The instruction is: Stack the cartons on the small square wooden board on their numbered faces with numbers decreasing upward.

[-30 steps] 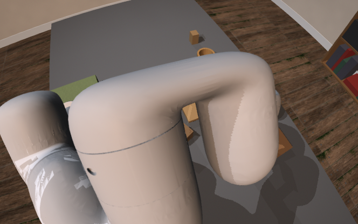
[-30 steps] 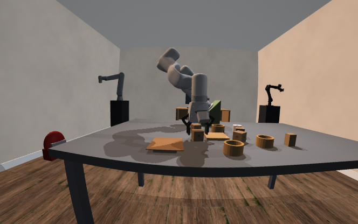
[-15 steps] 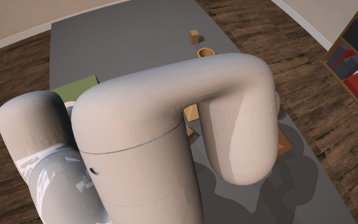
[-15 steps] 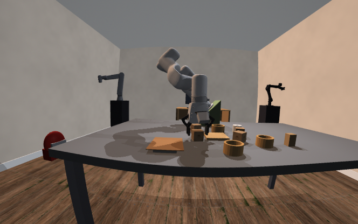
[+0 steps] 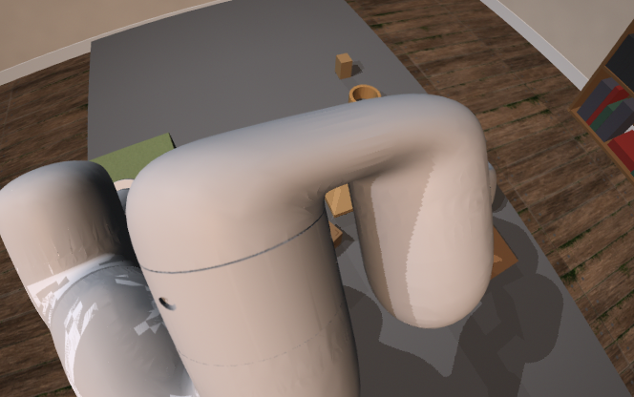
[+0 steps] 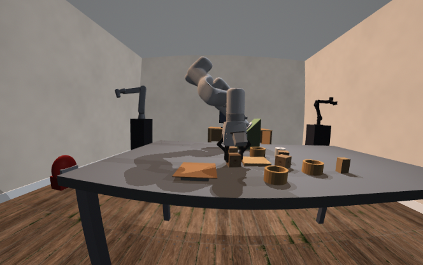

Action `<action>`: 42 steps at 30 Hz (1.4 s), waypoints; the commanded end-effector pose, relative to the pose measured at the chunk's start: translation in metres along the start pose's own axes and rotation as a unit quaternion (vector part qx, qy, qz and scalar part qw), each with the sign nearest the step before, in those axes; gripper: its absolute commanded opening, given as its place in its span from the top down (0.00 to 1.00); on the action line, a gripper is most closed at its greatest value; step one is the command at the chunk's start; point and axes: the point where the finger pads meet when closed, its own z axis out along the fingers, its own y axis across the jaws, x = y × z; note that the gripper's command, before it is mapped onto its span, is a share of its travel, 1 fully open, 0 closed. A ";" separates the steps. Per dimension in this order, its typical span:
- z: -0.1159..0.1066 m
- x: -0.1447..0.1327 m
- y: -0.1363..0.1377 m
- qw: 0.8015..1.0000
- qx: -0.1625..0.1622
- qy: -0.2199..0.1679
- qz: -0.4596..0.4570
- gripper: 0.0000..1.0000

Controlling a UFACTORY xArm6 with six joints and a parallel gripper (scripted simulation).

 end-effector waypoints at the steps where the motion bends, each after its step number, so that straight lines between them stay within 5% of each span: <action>1: -0.001 0.001 0.000 1.000 0.000 0.002 0.000 1.00; 26: -0.002 0.001 0.000 1.000 0.000 0.002 0.000 1.00; 31: -0.050 0.001 0.000 1.000 -0.001 0.002 0.001 1.00; 37: -0.063 0.001 -0.002 1.000 0.000 0.002 0.000 1.00; 42: -0.072 -0.022 -0.079 1.000 0.000 0.002 0.001 1.00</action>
